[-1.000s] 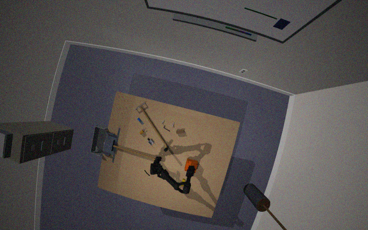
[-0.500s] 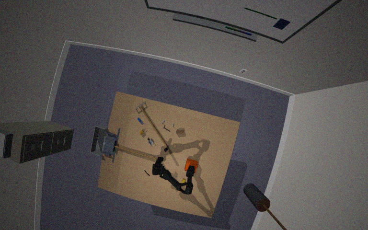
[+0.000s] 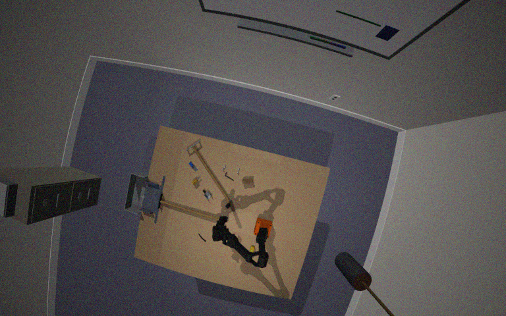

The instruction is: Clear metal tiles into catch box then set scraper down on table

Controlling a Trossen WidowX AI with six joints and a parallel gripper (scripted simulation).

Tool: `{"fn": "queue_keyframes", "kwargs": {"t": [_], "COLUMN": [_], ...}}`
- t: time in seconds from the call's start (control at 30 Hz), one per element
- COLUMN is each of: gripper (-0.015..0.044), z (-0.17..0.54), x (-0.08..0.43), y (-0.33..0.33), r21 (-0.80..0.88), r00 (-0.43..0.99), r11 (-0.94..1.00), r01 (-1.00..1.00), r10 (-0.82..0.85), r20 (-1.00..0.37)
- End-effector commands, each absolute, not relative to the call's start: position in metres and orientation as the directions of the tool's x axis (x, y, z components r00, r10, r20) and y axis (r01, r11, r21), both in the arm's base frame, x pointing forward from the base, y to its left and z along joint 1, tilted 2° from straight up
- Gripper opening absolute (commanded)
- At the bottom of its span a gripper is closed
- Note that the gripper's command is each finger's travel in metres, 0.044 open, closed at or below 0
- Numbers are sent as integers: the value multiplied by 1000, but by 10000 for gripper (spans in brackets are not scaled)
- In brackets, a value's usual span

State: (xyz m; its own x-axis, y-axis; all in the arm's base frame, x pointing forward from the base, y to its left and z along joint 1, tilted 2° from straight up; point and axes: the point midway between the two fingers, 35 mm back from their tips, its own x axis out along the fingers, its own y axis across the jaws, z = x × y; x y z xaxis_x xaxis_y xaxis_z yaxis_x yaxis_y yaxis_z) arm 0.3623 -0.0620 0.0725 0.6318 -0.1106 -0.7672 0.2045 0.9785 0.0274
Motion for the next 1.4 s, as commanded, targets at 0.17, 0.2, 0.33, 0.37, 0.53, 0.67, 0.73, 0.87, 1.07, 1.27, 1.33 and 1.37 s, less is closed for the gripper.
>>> {"fn": "queue_keyframes", "kwargs": {"t": [0.17,0.2,0.33,0.37,0.53,0.67,0.73,0.87,1.07,1.27,1.33,1.37], "gripper": [0,0,0,0,0,0,0,0,0,0,0,0], "z": [75,74,73,72,70,69,69,68,67,67,67,67], "x": [351,350,345,343,337,336,336,336,336,335,335,335], "y": [-60,-60,-59,-59,-58,-57,-57,-57,-57,-57,-57,-57], "r21": [28,28,28,28,28,28,28,28,28,27,27,27], "r00": [646,646,646,646,647,645,643,640,636,636,636,636], "r11": [978,978,978,978,978,978,978,978,978,978,978,978], "r01": [208,208,208,208,209,208,207,206,205,205,205,205], "r10": [-116,-116,-116,-116,-116,-115,-114,-113,-112,-112,-112,-112], "r20": [-754,-754,-754,-754,-754,-756,-757,-760,-763,-763,-763,-763]}}
